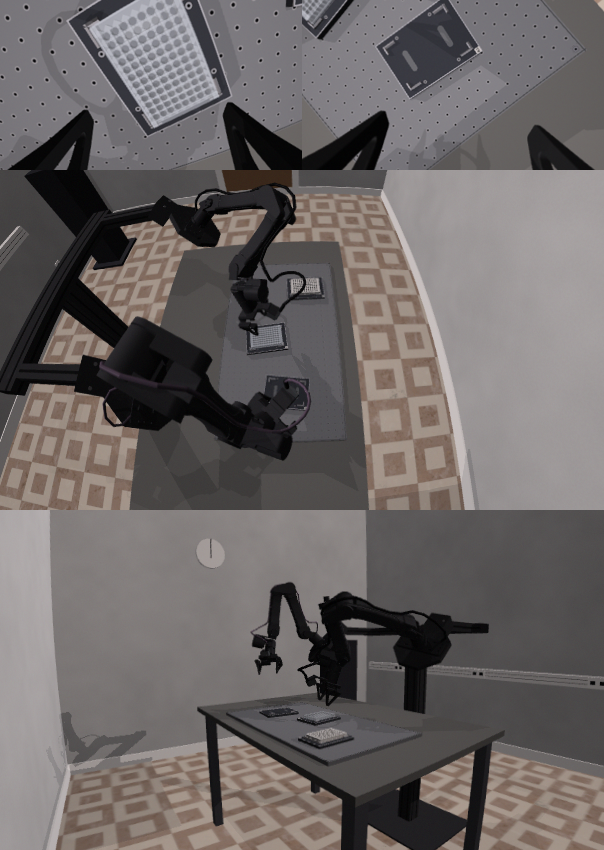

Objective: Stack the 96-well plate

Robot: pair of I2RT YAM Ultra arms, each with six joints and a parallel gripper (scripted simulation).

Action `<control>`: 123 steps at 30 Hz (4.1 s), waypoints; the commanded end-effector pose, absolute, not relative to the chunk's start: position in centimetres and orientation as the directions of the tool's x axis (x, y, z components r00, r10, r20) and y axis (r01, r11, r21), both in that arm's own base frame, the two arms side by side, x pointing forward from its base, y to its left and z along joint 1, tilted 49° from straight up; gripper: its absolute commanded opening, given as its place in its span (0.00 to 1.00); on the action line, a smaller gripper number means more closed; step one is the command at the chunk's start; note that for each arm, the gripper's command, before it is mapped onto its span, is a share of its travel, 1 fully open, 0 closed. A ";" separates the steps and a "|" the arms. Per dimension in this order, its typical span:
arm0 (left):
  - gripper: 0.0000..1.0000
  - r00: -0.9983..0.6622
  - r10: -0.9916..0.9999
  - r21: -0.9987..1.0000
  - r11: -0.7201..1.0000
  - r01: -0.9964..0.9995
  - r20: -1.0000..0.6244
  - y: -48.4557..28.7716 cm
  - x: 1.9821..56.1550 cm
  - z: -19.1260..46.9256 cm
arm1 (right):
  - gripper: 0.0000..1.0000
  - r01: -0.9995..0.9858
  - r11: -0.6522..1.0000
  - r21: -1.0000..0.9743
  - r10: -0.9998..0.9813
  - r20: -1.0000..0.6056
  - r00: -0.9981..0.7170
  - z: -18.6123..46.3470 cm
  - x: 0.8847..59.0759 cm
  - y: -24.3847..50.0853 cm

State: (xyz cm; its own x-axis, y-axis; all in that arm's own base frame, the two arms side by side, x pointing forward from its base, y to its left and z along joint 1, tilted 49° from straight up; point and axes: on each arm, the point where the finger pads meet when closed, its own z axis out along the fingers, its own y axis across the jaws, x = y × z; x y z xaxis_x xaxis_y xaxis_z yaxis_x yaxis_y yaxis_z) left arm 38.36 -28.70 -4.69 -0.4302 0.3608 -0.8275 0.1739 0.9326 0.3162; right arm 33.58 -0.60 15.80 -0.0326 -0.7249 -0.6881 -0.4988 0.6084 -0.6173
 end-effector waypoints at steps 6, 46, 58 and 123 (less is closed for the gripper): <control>1.00 -0.567 0.233 0.249 0.967 0.051 -0.790 -29.3 37.8 -5.0 | 1.00 -0.725 0.349 -0.594 -0.786 -0.607 0.119 14.8 28.5 3.2; 1.00 -0.657 -0.051 0.085 0.981 -0.173 -0.752 -30.6 41.3 -6.0 | 1.00 -0.704 -0.003 -0.710 -0.657 -0.530 0.537 18.7 18.1 9.9; 1.00 -0.656 -0.048 0.085 0.982 -0.169 -0.753 -30.4 42.3 -6.9 | 1.00 -0.704 -0.003 -0.710 -0.657 -0.530 0.537 18.7 18.1 9.9; 0.78 -0.668 0.004 0.105 0.988 -0.112 -0.745 -29.6 40.7 -3.7 | 1.00 -0.704 -0.034 -0.710 -0.719 -0.472 0.511 17.5 20.0 8.9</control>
State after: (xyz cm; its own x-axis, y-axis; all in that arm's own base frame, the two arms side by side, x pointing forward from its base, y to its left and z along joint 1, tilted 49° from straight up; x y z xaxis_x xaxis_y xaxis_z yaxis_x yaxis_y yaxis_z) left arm 40.78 -29.95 -4.65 -0.6650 -0.0280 -0.7463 -0.1489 0.9842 0.0957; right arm 18.64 9.25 17.06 0.5066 -0.6949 -0.5103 -0.7227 -0.0196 -0.6908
